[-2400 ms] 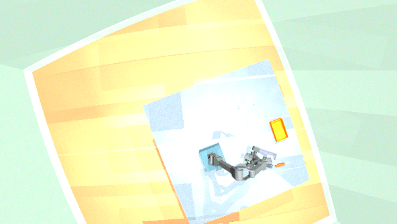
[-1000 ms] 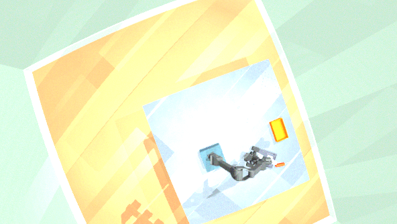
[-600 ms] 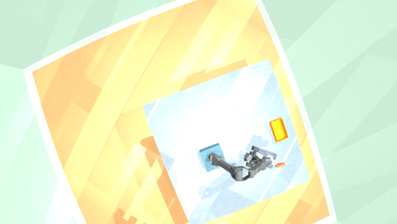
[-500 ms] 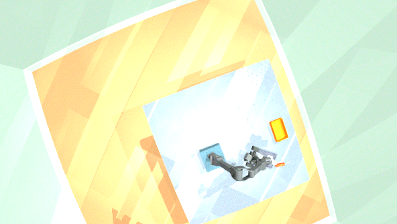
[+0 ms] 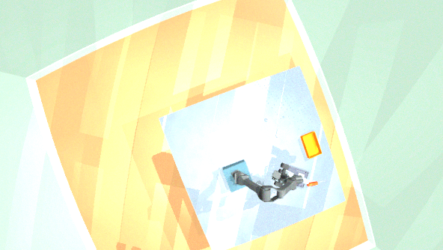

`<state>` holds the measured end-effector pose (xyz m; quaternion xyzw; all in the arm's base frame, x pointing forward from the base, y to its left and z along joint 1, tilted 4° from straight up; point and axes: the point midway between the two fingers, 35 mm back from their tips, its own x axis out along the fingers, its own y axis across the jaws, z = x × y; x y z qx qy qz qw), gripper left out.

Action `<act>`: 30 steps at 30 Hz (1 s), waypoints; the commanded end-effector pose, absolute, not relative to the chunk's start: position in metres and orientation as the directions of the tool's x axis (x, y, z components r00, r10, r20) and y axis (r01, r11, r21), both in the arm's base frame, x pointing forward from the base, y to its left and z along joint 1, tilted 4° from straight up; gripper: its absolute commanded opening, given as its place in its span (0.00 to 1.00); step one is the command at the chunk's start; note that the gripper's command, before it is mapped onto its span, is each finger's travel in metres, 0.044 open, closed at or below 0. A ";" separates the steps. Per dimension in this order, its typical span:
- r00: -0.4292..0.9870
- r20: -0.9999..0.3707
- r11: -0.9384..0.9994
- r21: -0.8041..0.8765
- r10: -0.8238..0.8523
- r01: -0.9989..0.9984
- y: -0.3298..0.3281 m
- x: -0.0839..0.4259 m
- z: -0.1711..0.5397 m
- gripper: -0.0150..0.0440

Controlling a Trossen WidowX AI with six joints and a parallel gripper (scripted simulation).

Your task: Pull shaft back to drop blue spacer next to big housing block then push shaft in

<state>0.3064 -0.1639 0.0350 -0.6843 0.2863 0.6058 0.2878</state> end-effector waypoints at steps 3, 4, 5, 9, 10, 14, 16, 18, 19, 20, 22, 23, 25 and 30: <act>0.100 -0.994 -0.668 -0.048 -0.040 -0.742 -0.163 0.305 0.034 0.25; 0.100 -0.994 -0.668 -0.048 -0.040 -0.742 -0.162 0.305 0.034 0.25; 0.100 -0.994 -0.668 -0.048 -0.040 -0.742 -0.162 0.305 0.034 0.25; 0.100 -0.994 -0.668 -0.048 -0.040 -0.742 -0.162 0.305 0.034 0.25; 0.100 -0.994 -0.668 -0.048 -0.040 -0.742 -0.162 0.305 0.034 0.25; 0.100 -0.994 -0.668 -0.048 -0.040 -0.742 -0.162 0.305 0.034 0.25; 0.100 -0.994 -0.668 -0.048 -0.040 -0.742 -0.162 0.304 0.034 0.25; 0.100 -0.994 -0.668 -0.048 -0.040 -0.742 -0.161 0.304 0.034 0.25; 0.100 -0.994 -0.668 -0.048 -0.040 -0.742 -0.161 0.304 0.034 0.25; 0.100 -0.994 -0.668 -0.048 -0.040 -0.742 -0.161 0.304 0.034 0.25; 0.100 -0.994 -0.668 -0.048 -0.040 -0.742 -0.161 0.304 0.034 0.25; 0.100 -0.994 -0.668 -0.048 -0.040 -0.742 -0.161 0.304 0.034 0.25; 0.100 -0.994 -0.668 -0.048 -0.040 -0.742 -0.161 0.304 0.034 0.25; 0.100 -0.994 -0.668 -0.048 -0.040 -0.742 -0.160 0.304 0.034 0.25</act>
